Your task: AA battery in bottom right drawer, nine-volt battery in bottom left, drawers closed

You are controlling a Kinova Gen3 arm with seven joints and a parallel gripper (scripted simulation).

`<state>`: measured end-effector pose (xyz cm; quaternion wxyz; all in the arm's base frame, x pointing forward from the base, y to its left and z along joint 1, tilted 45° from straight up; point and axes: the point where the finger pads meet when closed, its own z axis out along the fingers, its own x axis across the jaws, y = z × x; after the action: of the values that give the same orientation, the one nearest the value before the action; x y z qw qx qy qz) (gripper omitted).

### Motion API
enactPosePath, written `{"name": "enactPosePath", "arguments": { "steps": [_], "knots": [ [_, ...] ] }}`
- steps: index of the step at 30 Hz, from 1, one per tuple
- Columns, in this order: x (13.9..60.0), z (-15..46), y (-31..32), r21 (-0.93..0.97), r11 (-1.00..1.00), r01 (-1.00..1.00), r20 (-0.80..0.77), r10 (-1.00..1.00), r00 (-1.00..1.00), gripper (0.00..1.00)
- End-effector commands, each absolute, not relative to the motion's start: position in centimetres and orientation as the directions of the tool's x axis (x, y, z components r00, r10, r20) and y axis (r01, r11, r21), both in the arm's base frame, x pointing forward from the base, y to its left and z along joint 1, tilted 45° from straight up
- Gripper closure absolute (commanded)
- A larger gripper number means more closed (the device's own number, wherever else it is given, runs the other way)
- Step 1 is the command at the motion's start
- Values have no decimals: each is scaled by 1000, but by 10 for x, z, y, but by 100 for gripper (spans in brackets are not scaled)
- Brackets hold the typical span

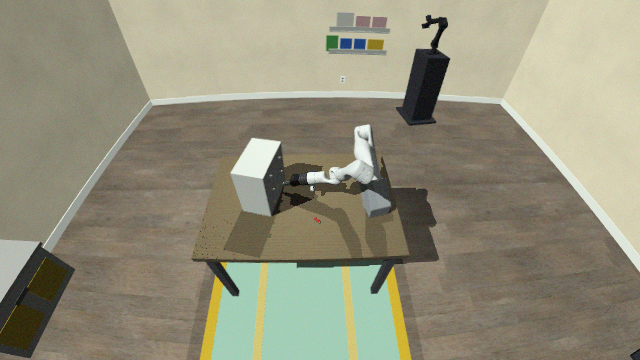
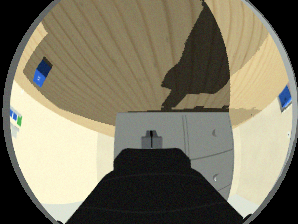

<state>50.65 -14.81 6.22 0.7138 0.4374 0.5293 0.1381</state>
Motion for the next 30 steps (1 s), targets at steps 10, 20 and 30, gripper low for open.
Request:
{"name": "enactPosePath", "arguments": {
  "steps": [10,20,30],
  "knots": [
    [475,51,-139,770,580,265,-635,660,401,100],
    [461,47,-134,770,580,265,-635,660,401,100],
    [441,60,-110,770,580,265,-635,660,401,100]
  ]
}}
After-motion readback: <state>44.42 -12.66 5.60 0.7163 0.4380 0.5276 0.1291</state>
